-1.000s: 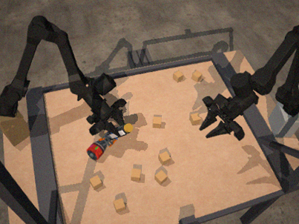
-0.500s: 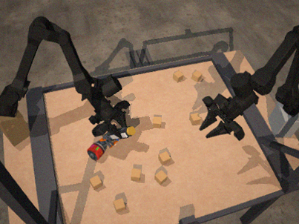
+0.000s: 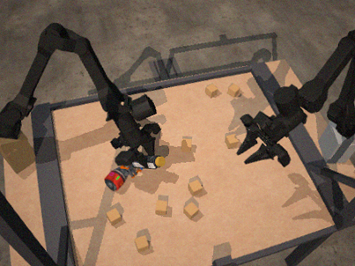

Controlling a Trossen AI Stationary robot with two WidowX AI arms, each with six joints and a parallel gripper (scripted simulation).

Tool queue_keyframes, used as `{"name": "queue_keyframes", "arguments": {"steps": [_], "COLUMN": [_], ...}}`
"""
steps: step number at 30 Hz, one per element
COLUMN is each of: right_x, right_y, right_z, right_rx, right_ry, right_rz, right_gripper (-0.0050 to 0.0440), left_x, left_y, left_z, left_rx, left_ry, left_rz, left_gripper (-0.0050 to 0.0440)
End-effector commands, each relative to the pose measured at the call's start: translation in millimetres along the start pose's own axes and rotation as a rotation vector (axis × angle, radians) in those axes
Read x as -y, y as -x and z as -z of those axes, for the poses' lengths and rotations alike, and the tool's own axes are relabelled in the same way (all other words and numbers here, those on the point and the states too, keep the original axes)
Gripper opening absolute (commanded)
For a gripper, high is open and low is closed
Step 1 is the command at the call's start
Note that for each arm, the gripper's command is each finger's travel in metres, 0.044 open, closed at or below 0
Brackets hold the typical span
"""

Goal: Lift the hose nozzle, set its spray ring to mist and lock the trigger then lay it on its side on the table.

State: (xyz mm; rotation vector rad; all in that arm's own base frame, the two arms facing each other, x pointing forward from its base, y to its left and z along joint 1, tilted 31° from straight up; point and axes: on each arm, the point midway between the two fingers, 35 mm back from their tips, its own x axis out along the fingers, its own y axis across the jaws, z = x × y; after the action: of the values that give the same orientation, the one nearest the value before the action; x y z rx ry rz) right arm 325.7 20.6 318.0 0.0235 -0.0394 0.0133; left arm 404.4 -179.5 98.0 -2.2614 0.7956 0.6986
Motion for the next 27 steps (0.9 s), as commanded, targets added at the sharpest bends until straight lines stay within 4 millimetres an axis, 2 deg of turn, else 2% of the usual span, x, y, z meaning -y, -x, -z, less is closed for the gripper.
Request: {"name": "queue_keyframes", "arguments": {"steps": [1, 8, 16, 27], "right_x": [-1, -1, -1, -1], "right_y": [2, 2, 2, 2], "right_z": [-8, -8, -8, -8], "right_rx": [0.022, 0.022, 0.022, 0.023], "right_ry": [0.0, 0.0, 0.0, 0.0], "right_rz": [-0.005, -0.005, -0.005, -0.005], "right_gripper": [0.0172, 0.0172, 0.0172, 0.0172], "left_x": [5, 4, 4, 5], "left_y": [-2, -8, -6, -22], "left_z": [10, 12, 10, 19], "left_rx": [0.039, 0.097, 0.077, 0.235], "left_ry": [0.002, 0.003, 0.002, 0.002], "left_rz": [0.013, 0.013, 0.011, 0.015], "left_gripper": [0.0165, 0.0165, 0.0165, 0.0165]}}
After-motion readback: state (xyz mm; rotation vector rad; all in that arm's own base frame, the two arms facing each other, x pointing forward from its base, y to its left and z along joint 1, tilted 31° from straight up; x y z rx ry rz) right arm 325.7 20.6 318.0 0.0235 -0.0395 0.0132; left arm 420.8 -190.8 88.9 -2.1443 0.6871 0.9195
